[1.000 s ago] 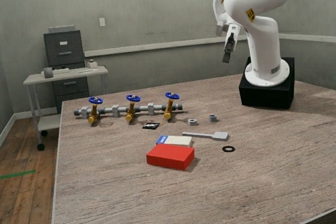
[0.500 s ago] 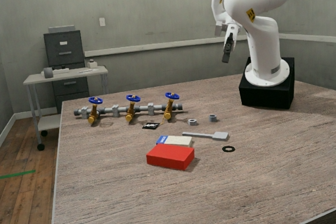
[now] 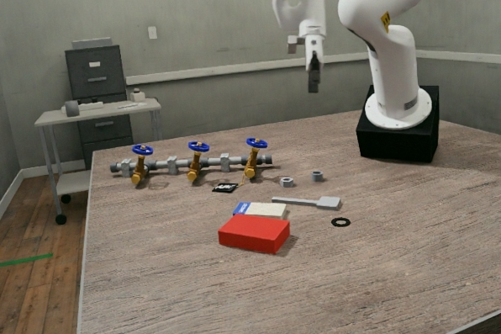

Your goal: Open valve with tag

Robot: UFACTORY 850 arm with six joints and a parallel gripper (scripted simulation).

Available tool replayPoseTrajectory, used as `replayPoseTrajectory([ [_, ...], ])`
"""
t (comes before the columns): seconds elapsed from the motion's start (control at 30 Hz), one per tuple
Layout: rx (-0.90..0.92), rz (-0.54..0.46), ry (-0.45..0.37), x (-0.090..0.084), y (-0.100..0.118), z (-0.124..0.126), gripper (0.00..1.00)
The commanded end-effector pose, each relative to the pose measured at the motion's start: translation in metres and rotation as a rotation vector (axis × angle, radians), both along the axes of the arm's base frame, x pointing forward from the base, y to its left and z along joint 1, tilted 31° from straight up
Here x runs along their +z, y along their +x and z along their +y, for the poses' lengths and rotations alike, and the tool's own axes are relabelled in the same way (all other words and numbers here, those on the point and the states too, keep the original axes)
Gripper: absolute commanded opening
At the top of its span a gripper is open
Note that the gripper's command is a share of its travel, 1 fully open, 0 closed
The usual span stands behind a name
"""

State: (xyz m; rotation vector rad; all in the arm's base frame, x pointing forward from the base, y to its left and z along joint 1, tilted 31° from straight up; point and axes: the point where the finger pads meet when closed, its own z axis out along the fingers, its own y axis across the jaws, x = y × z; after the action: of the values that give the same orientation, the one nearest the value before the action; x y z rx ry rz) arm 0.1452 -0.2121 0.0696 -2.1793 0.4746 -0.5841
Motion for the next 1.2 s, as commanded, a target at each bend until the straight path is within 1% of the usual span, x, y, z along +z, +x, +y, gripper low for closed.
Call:
replayPoseTrajectory([
  [0.0,0.062,0.089,-0.074,0.006,0.035,-0.016,1.00],
  [0.17,0.106,0.137,-0.151,0.018,0.072,-0.024,1.00],
  [0.3,0.134,0.163,-0.215,0.029,0.104,-0.025,1.00],
  [0.37,0.134,0.163,-0.215,0.029,0.104,-0.025,1.00],
  [0.4,0.152,0.175,-0.261,0.040,0.129,-0.023,1.00],
  [0.5,0.165,0.181,-0.299,0.049,0.150,-0.020,1.00],
  [0.6,0.179,0.182,-0.346,0.062,0.177,-0.012,1.00],
  [0.73,0.193,0.173,-0.403,0.082,0.212,0.002,1.00],
  [0.87,0.203,0.155,-0.455,0.103,0.247,0.022,1.00],
  [0.93,0.203,0.155,-0.455,0.103,0.247,0.022,1.00],
  [0.97,0.208,0.139,-0.483,0.117,0.267,0.037,1.00],
  [1.0,0.210,0.129,-0.498,0.125,0.277,0.045,1.00],
  [1.07,0.212,0.115,-0.514,0.135,0.290,0.057,1.00],
  [1.17,0.215,0.087,-0.541,0.154,0.311,0.081,1.00],
])
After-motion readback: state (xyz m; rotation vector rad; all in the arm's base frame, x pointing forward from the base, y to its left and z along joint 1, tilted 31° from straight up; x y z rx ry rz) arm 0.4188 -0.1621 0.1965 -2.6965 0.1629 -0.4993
